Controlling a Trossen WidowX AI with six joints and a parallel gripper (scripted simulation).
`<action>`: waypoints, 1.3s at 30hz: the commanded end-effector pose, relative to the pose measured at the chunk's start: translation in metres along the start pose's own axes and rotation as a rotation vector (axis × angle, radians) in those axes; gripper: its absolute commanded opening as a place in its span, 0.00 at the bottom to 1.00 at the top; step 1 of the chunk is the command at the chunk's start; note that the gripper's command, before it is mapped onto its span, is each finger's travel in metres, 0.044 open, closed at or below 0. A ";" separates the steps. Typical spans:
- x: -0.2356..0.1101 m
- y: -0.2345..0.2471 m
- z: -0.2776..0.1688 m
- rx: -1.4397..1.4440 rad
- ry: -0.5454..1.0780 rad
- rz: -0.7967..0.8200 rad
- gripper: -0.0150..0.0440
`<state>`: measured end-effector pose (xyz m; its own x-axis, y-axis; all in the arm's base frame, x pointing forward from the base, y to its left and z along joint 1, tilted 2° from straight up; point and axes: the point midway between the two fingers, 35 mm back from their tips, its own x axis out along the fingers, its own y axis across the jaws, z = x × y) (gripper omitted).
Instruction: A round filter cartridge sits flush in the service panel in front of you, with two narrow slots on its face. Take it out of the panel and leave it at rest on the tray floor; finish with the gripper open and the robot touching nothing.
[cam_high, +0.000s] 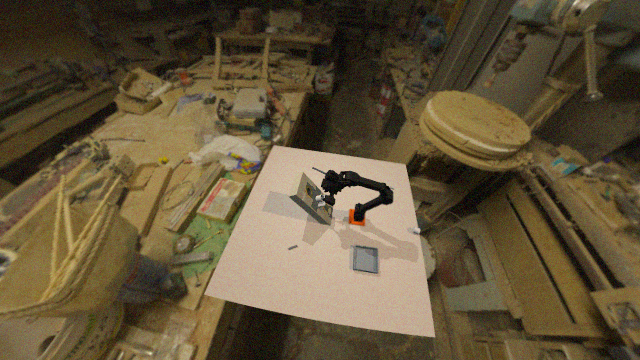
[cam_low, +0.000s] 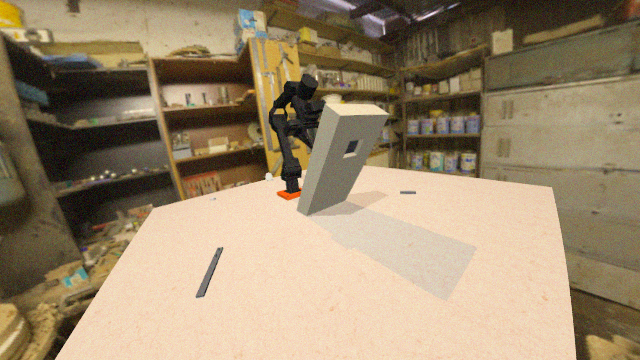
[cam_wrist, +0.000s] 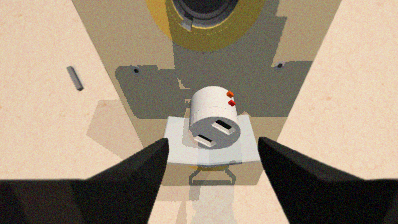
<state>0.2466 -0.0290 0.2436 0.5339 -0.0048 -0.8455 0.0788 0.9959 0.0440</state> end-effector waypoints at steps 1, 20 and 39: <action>0.008 -0.001 -0.001 -0.012 0.009 -0.005 0.77; 0.039 -0.001 -0.002 -0.012 0.007 -0.005 0.77; 0.041 0.000 -0.001 -0.017 0.002 0.000 0.64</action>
<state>0.2673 -0.0295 0.2078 0.5311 -0.0053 -0.8473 0.0650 0.9973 0.0345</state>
